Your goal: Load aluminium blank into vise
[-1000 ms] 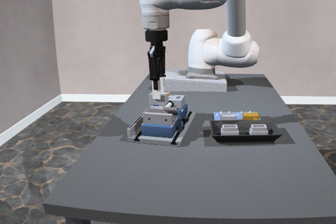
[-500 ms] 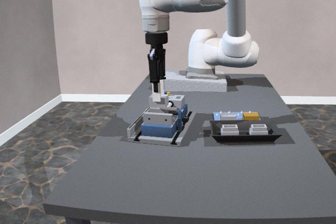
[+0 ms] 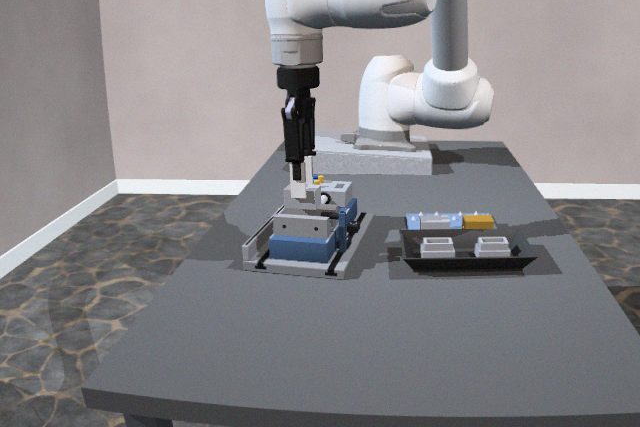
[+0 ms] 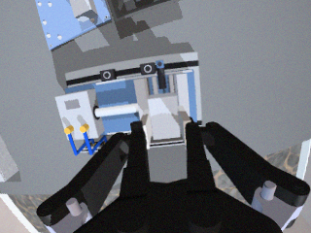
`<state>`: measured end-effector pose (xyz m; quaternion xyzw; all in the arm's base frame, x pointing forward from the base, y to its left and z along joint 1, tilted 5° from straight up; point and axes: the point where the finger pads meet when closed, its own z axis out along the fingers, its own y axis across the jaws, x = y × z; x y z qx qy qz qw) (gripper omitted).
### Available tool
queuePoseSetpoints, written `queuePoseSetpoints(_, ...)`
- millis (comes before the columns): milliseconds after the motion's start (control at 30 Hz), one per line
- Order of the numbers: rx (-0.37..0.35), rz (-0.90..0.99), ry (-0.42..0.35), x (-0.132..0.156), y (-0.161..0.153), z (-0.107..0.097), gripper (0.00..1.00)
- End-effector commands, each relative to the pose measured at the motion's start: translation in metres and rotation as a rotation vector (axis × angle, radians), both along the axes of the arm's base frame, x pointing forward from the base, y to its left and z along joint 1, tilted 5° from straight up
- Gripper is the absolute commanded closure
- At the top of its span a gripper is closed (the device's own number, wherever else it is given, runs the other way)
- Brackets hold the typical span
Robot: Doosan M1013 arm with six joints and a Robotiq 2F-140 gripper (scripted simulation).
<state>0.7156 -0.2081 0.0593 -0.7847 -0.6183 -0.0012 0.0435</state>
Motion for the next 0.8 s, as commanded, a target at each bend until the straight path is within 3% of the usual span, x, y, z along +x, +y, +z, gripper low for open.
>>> queuePoseSetpoints(0, 0.000, 0.000, 0.000, 0.0000, 0.0001, -0.0011, 1.00)
queuePoseSetpoints(767, 0.000, 0.000, 0.000, 0.0000, 0.0002, -0.0031, 1.00)
